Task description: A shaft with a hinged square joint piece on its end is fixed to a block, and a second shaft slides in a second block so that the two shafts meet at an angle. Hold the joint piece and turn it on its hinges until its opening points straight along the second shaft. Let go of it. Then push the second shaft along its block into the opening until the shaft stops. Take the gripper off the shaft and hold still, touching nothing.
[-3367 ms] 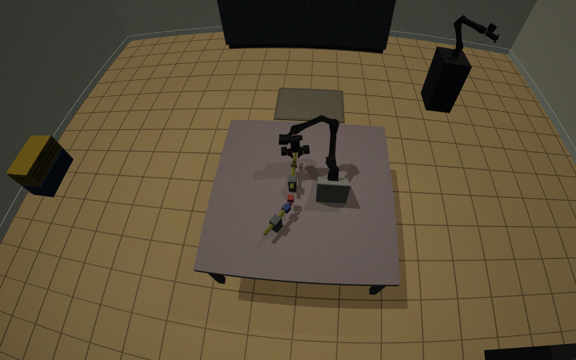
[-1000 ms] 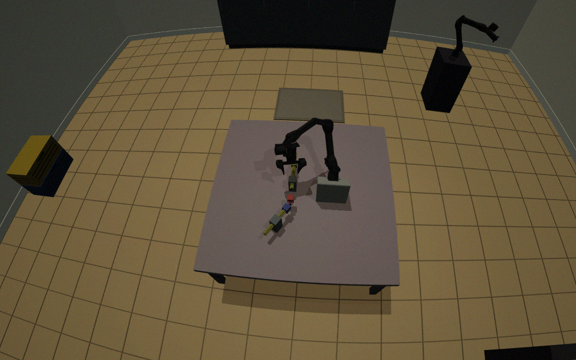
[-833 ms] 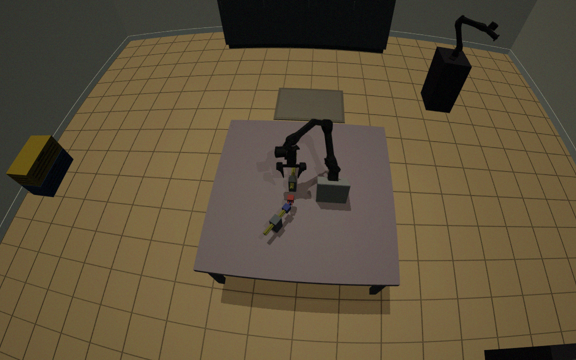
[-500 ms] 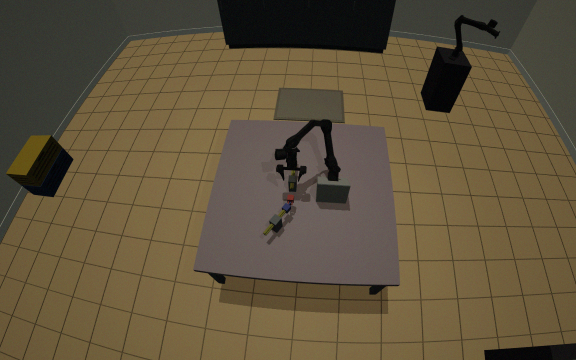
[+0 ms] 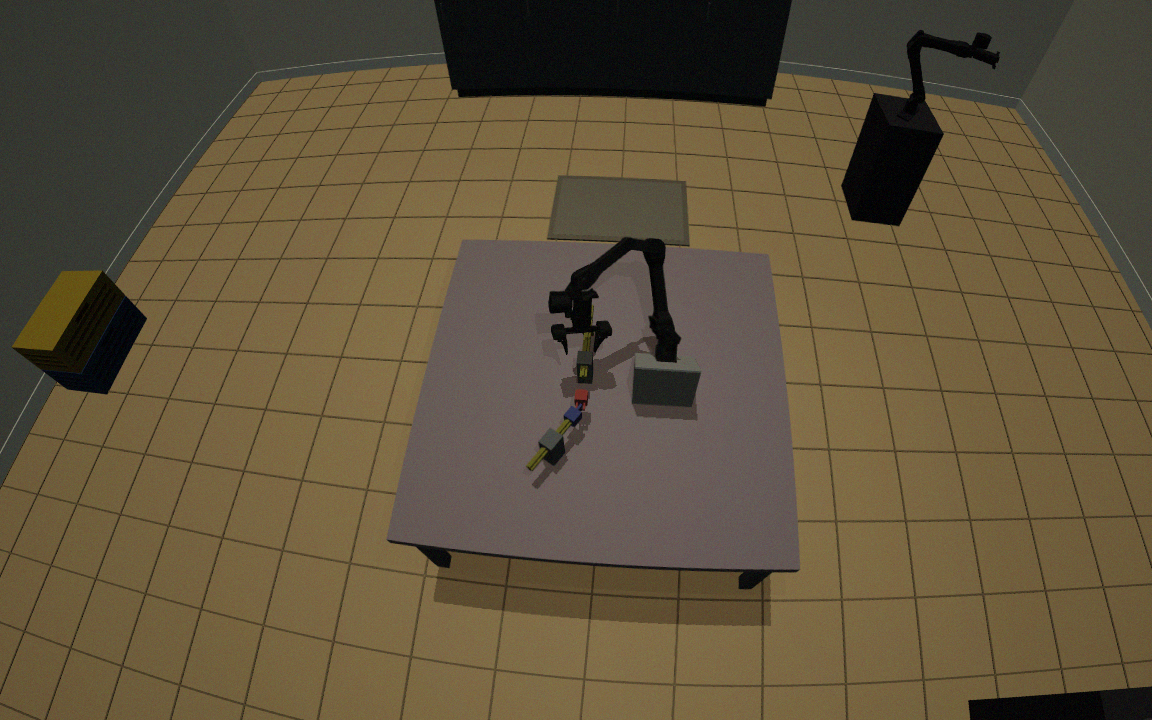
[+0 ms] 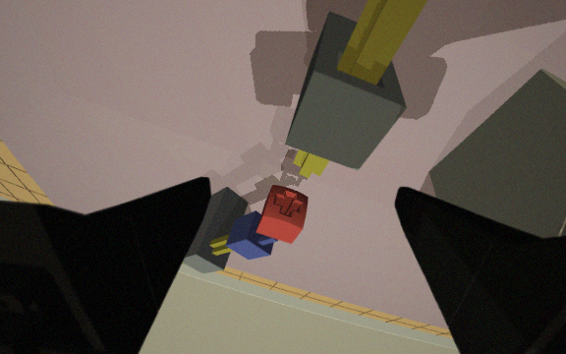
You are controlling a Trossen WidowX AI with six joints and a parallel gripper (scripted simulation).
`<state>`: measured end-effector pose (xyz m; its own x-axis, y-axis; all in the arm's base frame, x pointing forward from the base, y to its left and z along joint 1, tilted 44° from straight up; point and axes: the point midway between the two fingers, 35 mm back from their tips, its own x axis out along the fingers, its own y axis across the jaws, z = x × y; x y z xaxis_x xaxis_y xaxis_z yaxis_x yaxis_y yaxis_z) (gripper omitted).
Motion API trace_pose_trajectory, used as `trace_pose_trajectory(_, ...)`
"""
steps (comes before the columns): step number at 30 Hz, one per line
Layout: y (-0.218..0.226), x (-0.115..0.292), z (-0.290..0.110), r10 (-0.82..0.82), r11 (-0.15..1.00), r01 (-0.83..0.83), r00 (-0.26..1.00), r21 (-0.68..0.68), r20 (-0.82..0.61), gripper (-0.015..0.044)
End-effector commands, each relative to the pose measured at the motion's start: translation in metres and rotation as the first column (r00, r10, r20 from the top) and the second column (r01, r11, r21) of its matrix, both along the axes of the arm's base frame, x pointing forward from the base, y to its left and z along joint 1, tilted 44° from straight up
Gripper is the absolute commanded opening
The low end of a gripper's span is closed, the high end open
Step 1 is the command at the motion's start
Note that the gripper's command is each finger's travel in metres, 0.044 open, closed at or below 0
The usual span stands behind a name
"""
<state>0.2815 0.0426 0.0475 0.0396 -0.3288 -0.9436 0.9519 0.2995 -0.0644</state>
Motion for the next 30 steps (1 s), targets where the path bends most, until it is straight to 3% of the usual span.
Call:
trace_pose_trajectory(1,-0.015,0.004,0.014,0.114,0.992,-0.116,0.993,-0.047,-0.032,0.0440)
trace_pose_trajectory(15,-0.063,0.008,0.058,0.458,0.851,-0.503,0.852,-0.151,-0.253,0.0440)
trace_pose_trajectory(30,-0.112,-0.001,0.109,0.644,0.578,-0.811,0.522,-0.092,-0.559,0.0440)
